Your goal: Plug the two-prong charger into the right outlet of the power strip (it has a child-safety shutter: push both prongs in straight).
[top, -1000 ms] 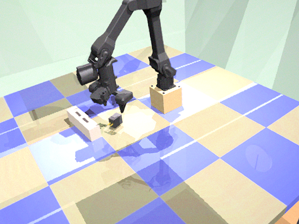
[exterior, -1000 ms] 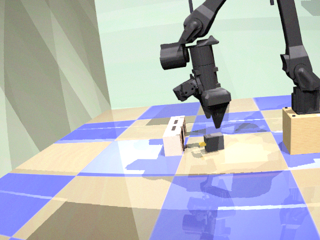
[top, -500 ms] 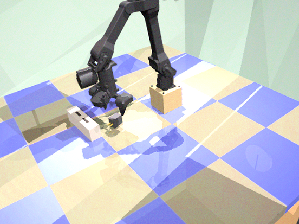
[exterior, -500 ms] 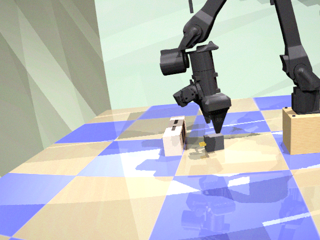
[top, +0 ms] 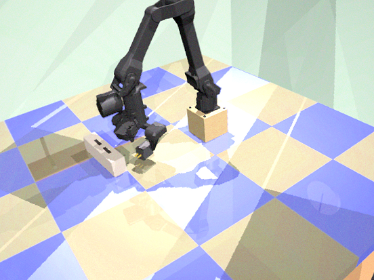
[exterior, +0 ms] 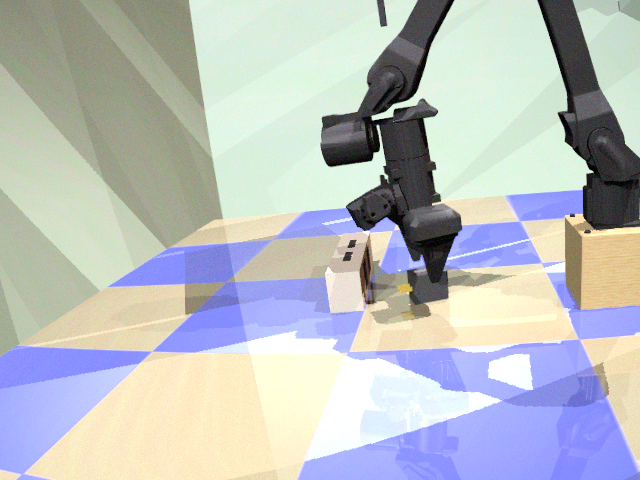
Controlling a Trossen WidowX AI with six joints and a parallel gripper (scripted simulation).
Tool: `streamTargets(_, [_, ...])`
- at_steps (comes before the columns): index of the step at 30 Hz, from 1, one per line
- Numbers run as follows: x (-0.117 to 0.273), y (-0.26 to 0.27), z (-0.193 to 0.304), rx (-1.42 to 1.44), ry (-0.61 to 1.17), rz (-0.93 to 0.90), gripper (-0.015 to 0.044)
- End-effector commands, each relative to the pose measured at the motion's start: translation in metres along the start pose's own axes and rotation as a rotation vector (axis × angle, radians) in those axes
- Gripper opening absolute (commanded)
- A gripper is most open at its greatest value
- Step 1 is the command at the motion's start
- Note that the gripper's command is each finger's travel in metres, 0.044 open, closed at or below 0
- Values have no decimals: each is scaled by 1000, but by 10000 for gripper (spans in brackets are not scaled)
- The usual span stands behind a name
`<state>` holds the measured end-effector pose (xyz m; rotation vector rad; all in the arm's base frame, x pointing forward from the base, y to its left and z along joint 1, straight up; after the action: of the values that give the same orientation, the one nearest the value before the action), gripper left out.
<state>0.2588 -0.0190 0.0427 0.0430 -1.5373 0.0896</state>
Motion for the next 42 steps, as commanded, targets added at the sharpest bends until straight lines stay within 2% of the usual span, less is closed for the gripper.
streamTargets(1, [-10, 1, 2, 6, 14, -8, 440])
streamTargets(20, [-32, 2, 2, 6, 14, -8, 440])
streamTargets(31, [-28, 1, 0, 0, 5, -1, 151])
streamTargets(38, [-28, 1, 0, 0, 5, -1, 105])
streamTargets(42, [-22, 0, 0, 1, 6, -2, 0])
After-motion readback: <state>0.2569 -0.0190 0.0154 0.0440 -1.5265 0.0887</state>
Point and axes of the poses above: the point midway between the two fingers, 35 mm back from their tips, its own x axis back along the fingers, its own y axis across the jaws, z = x × y, the point moved 6 cm from there along x, back along the fingers, and after that the axes turned 14 degrees about -x, right-handed, at the moved point
